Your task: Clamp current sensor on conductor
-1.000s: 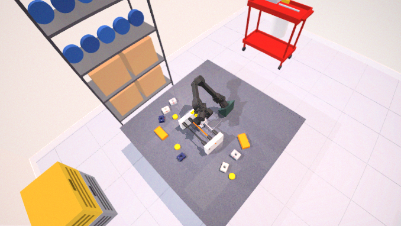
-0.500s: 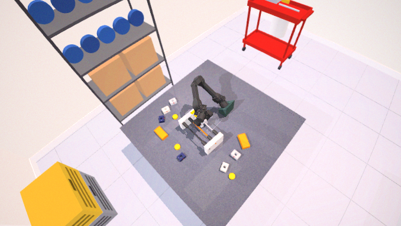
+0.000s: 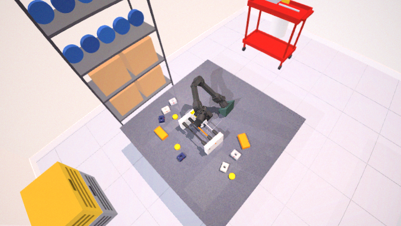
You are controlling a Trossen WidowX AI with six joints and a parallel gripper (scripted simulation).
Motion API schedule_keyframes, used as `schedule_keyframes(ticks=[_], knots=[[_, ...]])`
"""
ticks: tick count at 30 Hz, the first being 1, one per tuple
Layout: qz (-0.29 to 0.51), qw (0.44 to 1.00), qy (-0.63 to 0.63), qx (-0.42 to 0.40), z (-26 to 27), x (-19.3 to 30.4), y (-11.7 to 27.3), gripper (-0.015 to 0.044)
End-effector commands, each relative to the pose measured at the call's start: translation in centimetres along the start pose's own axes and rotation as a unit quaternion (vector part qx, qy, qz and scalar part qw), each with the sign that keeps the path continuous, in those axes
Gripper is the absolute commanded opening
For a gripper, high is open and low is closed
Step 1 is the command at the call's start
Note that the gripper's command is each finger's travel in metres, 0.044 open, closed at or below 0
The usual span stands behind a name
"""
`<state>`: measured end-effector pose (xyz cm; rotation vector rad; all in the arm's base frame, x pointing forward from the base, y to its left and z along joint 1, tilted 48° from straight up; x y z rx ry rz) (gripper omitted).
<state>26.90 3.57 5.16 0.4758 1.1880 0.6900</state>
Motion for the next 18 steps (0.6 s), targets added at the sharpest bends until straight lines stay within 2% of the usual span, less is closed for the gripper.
schedule_keyframes(ticks=[1, 18], knots=[[0.000, 1.000, 0.000, 0.000, 0.01, 0.01, 0.05, 0.0407], [0.000, 1.000, 0.000, 0.000, 0.01, 0.01, 0.05, 0.0293]])
Point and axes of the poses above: the point midway between the two fingers, 35 mm back from their tips, its own y axis back along the fingers, its own z axis across the jaws, x = y × z, the point moved 1 cm from there along y, back along the fingers, and after that the axes turned 12 degrees about -y, right-handed, at the moved point
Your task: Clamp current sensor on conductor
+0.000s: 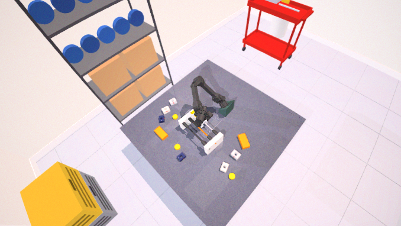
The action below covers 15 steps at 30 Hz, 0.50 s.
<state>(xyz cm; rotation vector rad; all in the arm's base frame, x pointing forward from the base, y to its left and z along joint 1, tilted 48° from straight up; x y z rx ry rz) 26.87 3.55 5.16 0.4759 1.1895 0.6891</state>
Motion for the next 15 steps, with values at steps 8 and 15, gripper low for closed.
schedule_keyframes(ticks=[8, 15], knots=[[0.000, 1.000, -0.001, -0.001, 0.03, 0.03, 0.05, 0.0103], [0.000, 1.000, -0.001, -0.001, 0.03, 0.03, 0.05, 0.0000]])
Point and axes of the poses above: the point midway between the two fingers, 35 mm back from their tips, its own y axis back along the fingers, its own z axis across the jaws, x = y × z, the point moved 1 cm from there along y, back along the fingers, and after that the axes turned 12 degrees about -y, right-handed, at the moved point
